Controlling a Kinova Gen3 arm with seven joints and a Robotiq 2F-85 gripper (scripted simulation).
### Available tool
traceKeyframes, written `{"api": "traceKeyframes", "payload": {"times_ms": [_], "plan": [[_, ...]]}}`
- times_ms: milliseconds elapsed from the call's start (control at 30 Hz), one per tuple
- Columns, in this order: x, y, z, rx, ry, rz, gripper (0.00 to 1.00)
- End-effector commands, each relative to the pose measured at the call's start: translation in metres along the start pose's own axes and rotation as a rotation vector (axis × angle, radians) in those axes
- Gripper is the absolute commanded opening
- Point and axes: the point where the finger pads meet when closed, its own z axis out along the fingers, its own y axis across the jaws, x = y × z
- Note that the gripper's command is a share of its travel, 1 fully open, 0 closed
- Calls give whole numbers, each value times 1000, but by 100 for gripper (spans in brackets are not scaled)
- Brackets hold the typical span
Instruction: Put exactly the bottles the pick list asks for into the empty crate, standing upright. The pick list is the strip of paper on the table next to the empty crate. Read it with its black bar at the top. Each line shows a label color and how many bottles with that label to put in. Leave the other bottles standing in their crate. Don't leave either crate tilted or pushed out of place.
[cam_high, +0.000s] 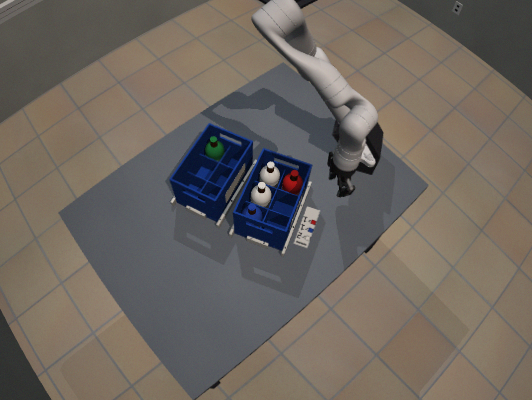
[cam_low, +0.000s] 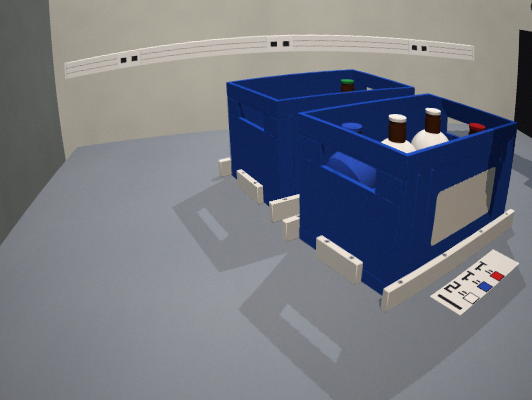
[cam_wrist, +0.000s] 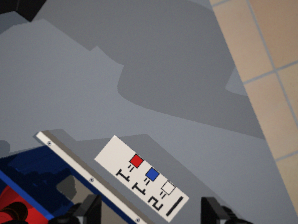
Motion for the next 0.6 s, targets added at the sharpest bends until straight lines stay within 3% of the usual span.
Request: {"api": "traceKeyframes", "payload": {"times_ms": [0, 567], "plan": [[7, 19, -9, 0, 0, 0, 67], [32, 83, -39, 0, 0, 0, 67]]}}
